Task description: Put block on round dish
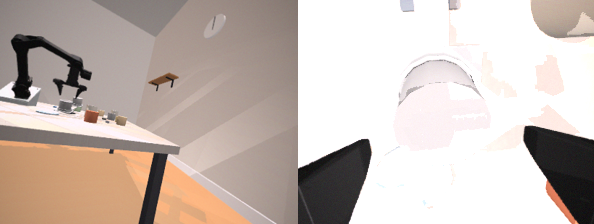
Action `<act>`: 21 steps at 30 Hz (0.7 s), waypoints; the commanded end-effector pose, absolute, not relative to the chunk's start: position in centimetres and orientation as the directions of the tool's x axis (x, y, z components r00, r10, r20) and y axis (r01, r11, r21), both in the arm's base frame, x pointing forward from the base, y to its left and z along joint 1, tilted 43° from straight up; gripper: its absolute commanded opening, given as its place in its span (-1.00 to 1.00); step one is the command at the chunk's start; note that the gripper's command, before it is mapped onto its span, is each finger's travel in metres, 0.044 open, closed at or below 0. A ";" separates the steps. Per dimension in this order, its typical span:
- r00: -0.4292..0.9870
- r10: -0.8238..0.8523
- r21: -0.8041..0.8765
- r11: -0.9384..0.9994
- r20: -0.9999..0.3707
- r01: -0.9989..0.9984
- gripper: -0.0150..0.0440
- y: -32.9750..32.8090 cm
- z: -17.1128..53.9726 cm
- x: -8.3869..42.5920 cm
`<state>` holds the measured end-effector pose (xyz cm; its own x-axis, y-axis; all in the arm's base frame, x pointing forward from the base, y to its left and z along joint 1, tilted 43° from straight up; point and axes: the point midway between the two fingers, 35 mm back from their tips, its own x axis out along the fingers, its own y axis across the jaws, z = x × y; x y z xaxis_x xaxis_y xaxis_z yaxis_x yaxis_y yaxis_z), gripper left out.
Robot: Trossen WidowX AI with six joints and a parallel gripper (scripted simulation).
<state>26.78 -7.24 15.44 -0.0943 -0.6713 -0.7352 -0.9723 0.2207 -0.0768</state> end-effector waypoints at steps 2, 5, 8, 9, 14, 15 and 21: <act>-0.100 -0.670 -0.068 0.220 -0.736 -0.973 1.00 -8.0 14.7 26.6; -0.099 -0.669 -0.068 0.220 -0.736 -0.973 1.00 -8.1 14.5 26.6; -0.099 -0.669 -0.068 0.220 -0.737 -0.973 1.00 -8.5 14.1 26.6; -0.099 -0.669 -0.068 0.220 -0.737 -0.973 1.00 -8.6 14.0 26.6; -0.099 -0.669 -0.069 0.221 -0.737 -0.973 1.00 -9.1 13.4 26.5; -0.099 -0.669 -0.070 0.221 -0.737 -0.973 1.00 -9.2 13.3 26.5; -0.100 -0.669 -0.072 0.224 -0.737 -0.972 1.00 -9.9 12.6 26.4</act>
